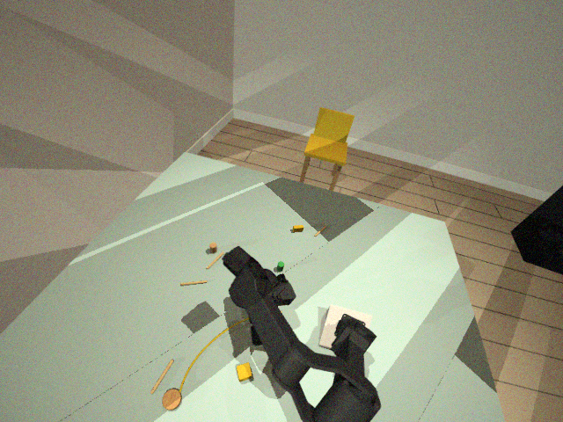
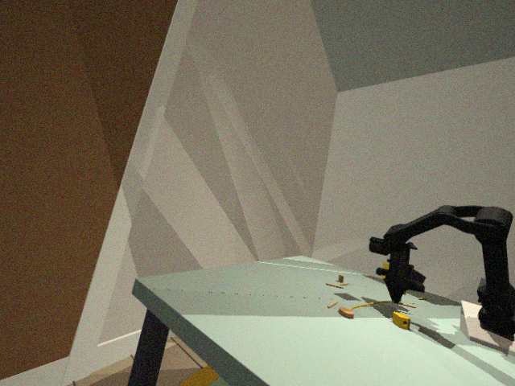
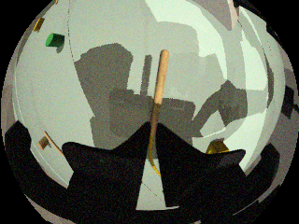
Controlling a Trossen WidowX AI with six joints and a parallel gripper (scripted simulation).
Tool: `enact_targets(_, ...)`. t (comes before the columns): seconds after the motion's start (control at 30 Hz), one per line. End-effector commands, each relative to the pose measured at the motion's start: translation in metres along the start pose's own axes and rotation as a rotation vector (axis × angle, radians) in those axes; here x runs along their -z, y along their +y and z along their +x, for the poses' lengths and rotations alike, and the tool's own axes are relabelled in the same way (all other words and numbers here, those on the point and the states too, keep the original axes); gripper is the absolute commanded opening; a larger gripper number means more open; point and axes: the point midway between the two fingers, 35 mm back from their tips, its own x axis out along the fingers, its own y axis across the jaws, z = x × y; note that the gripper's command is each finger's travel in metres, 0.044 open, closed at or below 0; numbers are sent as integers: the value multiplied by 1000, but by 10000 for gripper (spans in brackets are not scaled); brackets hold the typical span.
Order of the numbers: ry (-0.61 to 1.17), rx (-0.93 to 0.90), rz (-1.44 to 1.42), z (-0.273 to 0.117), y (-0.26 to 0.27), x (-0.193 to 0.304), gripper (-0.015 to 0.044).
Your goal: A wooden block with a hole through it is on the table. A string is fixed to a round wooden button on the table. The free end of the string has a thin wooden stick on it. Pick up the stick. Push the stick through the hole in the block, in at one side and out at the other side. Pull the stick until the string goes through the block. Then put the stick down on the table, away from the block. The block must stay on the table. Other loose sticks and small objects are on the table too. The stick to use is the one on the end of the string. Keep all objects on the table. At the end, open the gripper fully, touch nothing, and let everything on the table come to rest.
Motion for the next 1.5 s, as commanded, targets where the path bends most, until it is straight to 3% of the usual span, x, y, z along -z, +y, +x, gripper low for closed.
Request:
enact_targets(0.0, 0, -8, -11, -6, 1, 2, 0)
enact_targets(0.97, -1, 1, -1, -28, -1, -1, 0)
enact_targets(1.47, -108, 0, -4, -41, -3, 11, 0)
